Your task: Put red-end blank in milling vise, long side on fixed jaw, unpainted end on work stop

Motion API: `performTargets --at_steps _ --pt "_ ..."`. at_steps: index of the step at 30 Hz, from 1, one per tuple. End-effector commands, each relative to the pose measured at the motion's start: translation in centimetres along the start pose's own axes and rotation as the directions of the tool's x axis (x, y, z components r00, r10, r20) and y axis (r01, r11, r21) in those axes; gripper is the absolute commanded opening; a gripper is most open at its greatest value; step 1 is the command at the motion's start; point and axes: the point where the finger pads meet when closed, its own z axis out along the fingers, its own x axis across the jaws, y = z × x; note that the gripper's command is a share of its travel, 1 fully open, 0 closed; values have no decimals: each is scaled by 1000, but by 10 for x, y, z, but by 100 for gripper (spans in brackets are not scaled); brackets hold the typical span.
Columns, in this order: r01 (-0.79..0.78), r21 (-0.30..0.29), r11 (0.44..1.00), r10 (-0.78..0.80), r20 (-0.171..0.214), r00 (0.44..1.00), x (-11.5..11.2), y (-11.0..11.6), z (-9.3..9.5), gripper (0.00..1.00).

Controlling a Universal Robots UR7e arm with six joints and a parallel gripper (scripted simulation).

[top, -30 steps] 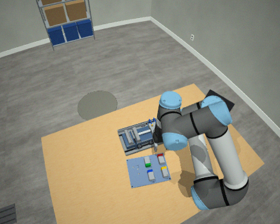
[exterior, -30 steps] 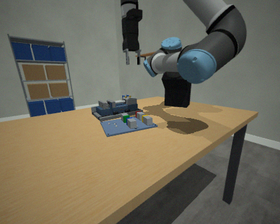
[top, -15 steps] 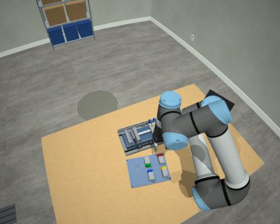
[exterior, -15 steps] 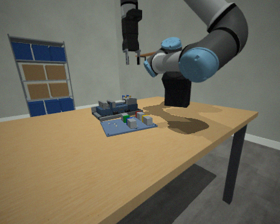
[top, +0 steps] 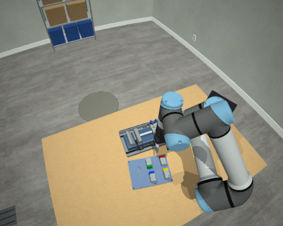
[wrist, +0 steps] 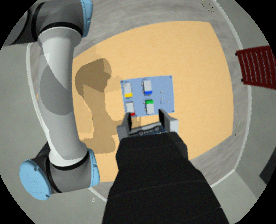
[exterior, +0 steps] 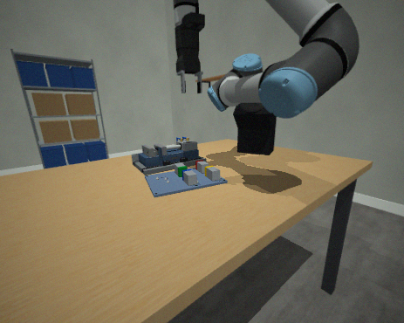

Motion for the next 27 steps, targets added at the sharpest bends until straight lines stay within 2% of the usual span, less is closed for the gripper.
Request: performTargets --at_steps 1,3,8,20,21,27 --pt "-1 4 1000 1 0 1000 0 0 0 100" --pt "-1 4 1000 1 0 1000 0 0 0 100" --pt "-1 4 1000 1 0 1000 19 57 1 100" --pt "-1 4 1000 1 0 1000 19 57 1 100" --pt "1 12 1000 -1 -21 1000 18 52 1 100" --pt "-1 4 1000 1 0 1000 18 54 1 100"
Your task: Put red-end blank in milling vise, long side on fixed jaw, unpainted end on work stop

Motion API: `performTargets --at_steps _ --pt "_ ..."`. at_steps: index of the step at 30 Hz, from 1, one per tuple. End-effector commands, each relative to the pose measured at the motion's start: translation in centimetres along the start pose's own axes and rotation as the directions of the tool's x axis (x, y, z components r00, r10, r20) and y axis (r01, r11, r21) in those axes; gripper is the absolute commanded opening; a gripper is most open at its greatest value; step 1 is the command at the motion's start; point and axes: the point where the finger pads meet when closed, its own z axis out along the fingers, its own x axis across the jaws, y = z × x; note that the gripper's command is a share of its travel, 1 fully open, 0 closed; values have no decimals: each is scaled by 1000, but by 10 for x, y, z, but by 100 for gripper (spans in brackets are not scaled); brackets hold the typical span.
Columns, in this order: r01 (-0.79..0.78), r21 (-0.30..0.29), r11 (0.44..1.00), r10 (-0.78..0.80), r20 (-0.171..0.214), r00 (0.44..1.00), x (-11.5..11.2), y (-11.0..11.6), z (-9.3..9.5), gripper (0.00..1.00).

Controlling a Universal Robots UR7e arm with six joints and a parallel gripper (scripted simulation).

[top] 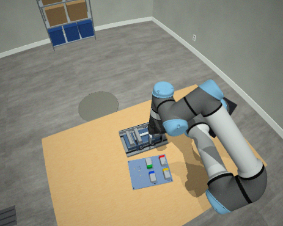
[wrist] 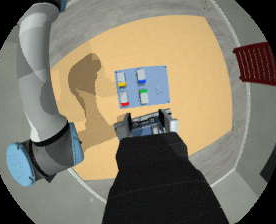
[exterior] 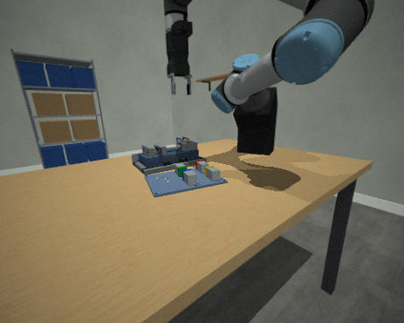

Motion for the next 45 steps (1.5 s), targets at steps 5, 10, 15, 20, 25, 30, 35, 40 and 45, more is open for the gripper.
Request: performTargets --at_steps 5,10,15,20,25,30,35,40,45 --pt "0 -4 1000 0 14 1000 0 0 -1 100" --pt "0 -4 1000 0 14 1000 0 0 -1 100" --pt "1 -4 1000 0 14 1000 -2 -7 -1 100" --pt "1 -4 1000 0 14 1000 -2 -7 -1 100" --pt "1 -4 1000 0 14 1000 -2 -7 -1 100" --pt "0 -2 1000 0 14 1000 -2 -9 -1 100" --pt "1 -4 1000 0 14 1000 -3 -10 -2 100" --pt "1 -4 1000 0 14 1000 -3 -10 -2 100" --pt "-1 0 1000 1 14 1000 -3 -10 -1 100"
